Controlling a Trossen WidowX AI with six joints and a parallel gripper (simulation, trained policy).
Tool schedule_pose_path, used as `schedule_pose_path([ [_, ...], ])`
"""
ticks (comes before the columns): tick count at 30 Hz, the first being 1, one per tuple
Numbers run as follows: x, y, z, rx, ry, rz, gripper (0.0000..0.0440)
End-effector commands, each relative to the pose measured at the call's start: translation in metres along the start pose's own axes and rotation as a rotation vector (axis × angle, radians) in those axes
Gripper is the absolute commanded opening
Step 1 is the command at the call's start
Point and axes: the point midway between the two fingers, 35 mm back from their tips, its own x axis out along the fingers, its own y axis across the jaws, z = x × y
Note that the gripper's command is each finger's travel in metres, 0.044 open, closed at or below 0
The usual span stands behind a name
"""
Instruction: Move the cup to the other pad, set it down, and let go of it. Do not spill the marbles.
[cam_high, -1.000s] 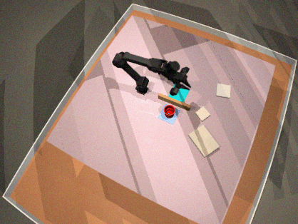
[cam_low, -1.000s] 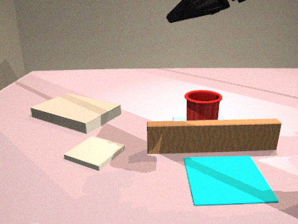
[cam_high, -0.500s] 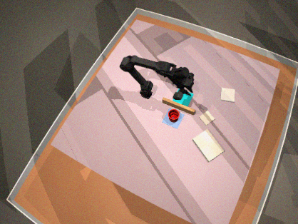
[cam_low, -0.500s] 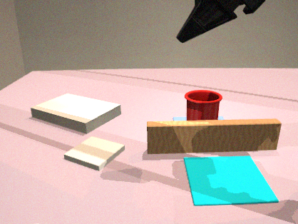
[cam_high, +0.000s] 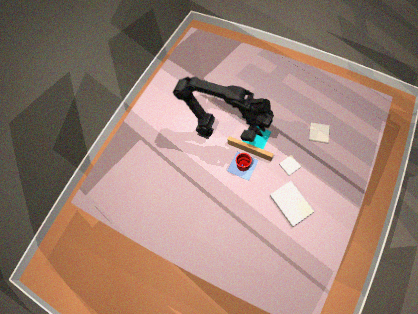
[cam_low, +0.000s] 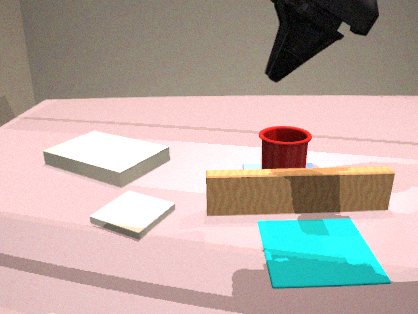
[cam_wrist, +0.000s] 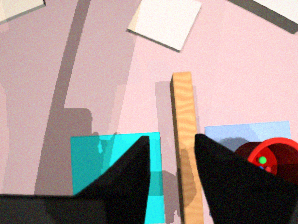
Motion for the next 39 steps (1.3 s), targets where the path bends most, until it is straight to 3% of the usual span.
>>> schedule_pose_path([
  [1, 0.001, -0.004, -0.005, -0.021, 0.062, -0.017, 0.0117],
  [23, 0.016, -0.034, -0.033, -0.144, 0.377, -0.063, 0.0105],
  [39, 0.045, -0.061, -0.057, -0.213, 0.516, -0.068, 0.0136],
])
